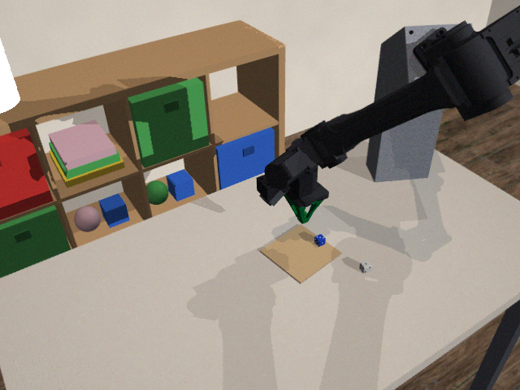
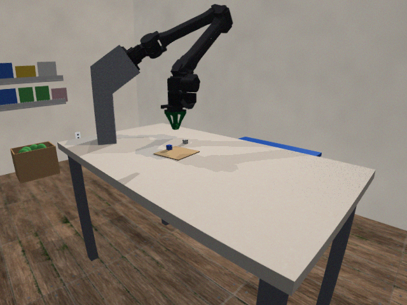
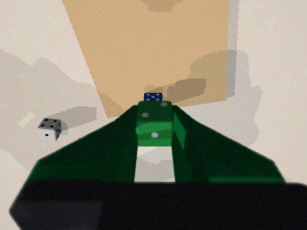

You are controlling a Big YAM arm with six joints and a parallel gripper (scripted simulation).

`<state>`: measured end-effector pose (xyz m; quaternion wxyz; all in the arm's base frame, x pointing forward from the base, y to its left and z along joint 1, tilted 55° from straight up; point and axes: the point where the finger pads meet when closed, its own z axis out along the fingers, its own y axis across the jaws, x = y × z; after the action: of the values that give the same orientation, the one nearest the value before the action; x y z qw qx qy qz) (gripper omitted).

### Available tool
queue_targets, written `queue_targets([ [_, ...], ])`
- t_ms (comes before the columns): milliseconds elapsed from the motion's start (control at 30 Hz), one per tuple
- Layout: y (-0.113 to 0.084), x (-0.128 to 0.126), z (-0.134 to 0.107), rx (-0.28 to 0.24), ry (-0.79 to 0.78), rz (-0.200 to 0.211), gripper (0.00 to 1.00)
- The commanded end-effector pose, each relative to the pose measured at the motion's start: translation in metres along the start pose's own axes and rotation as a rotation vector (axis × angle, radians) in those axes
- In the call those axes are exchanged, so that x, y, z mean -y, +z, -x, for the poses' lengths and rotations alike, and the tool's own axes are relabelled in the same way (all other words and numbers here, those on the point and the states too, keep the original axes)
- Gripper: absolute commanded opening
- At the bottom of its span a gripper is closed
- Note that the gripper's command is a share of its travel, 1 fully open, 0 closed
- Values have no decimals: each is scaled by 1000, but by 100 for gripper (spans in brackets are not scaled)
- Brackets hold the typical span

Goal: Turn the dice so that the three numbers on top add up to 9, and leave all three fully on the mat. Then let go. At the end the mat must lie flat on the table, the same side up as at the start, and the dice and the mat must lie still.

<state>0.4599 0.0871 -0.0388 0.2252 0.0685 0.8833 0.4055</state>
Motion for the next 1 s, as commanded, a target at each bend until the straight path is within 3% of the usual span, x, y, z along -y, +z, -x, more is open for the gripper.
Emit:
queue_targets([
  [0,-3,-11,6,14,-13,11,15],
  [133,-8,0,3,18,6,-1,15],
  [233,5,-2,-2,-1,3,3,15],
  [567,27,-3,1,3,-2,2,15],
  [967,83,-3,1,2,-1,3,15],
])
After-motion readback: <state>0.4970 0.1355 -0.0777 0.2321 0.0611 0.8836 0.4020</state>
